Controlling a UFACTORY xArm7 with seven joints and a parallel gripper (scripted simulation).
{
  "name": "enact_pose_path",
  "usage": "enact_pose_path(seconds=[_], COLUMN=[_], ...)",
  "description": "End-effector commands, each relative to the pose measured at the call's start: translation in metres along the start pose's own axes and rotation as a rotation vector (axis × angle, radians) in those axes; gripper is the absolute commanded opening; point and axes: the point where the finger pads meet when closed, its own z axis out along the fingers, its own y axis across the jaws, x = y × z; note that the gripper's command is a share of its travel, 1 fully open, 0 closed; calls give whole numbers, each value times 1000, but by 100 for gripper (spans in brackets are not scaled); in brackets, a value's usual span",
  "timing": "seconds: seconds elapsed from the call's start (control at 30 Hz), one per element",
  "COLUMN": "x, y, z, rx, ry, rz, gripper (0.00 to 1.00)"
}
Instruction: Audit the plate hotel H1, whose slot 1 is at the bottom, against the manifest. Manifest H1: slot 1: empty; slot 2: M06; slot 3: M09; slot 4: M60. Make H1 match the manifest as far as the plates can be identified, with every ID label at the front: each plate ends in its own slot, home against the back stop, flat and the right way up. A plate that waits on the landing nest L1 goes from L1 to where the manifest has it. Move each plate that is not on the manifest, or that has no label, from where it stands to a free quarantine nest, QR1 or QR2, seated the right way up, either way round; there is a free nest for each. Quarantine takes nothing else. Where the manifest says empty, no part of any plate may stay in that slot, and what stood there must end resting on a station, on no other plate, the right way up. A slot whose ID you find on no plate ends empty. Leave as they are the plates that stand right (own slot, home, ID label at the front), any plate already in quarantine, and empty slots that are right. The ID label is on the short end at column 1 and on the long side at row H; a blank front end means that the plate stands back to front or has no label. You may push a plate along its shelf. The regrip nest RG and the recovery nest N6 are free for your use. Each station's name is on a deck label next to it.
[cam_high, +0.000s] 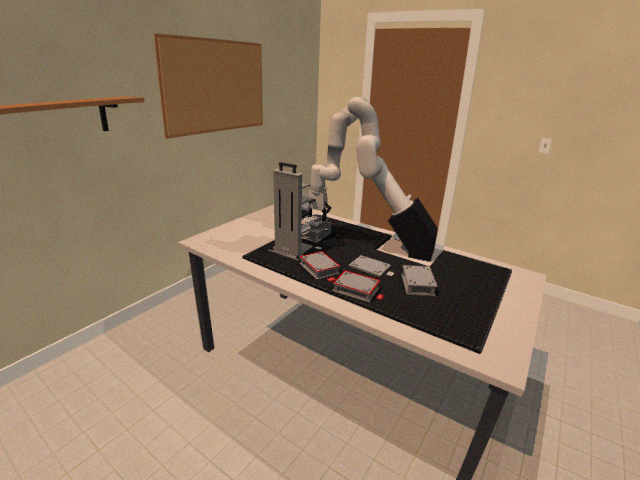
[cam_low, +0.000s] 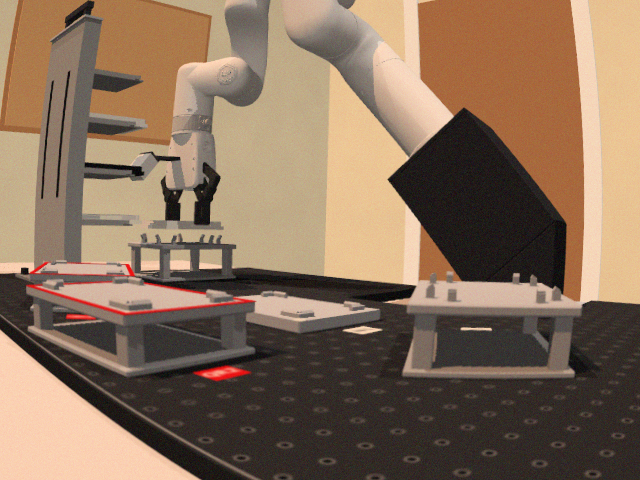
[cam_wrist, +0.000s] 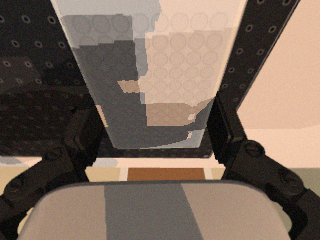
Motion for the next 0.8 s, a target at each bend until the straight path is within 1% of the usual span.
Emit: enact_pose_path(seconds=[0.0,0.17,0.4,0.77], x=[0,0,0,0], y=[1,1,1,1], z=[-3,-6,-6,-13], rx=[-3,-3,-3,-3], ry=[1,1,1,1], rz=[0,0,0,0], gripper=[0,0,0,0])
